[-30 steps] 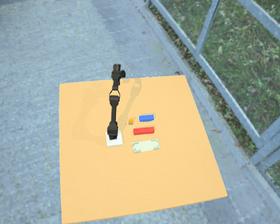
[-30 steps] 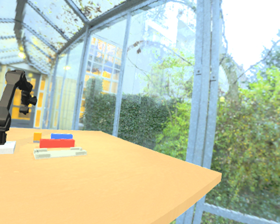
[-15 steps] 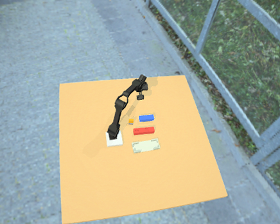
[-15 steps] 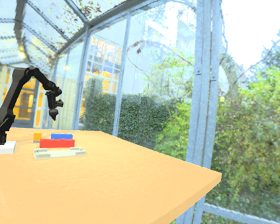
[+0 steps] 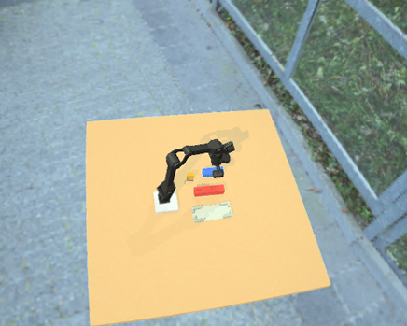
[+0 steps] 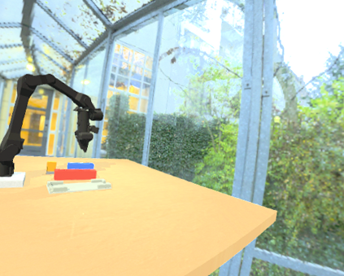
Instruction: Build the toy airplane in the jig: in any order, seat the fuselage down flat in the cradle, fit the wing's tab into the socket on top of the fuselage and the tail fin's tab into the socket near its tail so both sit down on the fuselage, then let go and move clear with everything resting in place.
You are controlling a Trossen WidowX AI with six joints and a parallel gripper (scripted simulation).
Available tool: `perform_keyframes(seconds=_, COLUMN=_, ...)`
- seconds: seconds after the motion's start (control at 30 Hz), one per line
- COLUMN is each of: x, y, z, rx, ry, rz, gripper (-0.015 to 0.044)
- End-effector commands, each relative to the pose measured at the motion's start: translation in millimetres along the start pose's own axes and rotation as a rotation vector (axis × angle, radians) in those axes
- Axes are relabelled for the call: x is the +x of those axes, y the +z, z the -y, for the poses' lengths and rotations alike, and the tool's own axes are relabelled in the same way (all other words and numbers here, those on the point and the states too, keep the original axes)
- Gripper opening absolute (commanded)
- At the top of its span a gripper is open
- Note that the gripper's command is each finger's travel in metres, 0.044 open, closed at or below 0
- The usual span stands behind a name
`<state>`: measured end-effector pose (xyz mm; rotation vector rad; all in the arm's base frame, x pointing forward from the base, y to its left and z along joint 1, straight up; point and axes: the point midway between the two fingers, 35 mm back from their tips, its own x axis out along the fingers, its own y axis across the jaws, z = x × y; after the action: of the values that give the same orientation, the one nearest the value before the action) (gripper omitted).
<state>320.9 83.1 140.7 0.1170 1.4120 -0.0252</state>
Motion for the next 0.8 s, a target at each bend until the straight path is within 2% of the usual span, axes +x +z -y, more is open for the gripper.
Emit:
perform_keyframes(seconds=0.0, x=-4.8, y=-22.2, z=57.0, rx=-0.014, ry=-0.052, rz=-0.089, gripper=0.044)
perform_keyframes(seconds=0.07, x=-7.5, y=-33.0, z=76.8, rx=-0.018, ry=-0.061, rz=-0.127, gripper=0.044)
perform_keyframes(seconds=0.3, x=-5.7, y=-34.5, z=79.3, rx=-0.018, ry=-0.062, rz=-0.131, gripper=0.044)
perform_keyframes(seconds=0.47, x=42.6, y=-41.0, z=82.4, rx=-0.018, ry=-0.062, rz=-0.131, gripper=0.044)
perform_keyframes(seconds=0.77, x=59.6, y=-43.4, z=83.5, rx=-0.018, ry=-0.062, rz=-0.131, gripper=0.044)
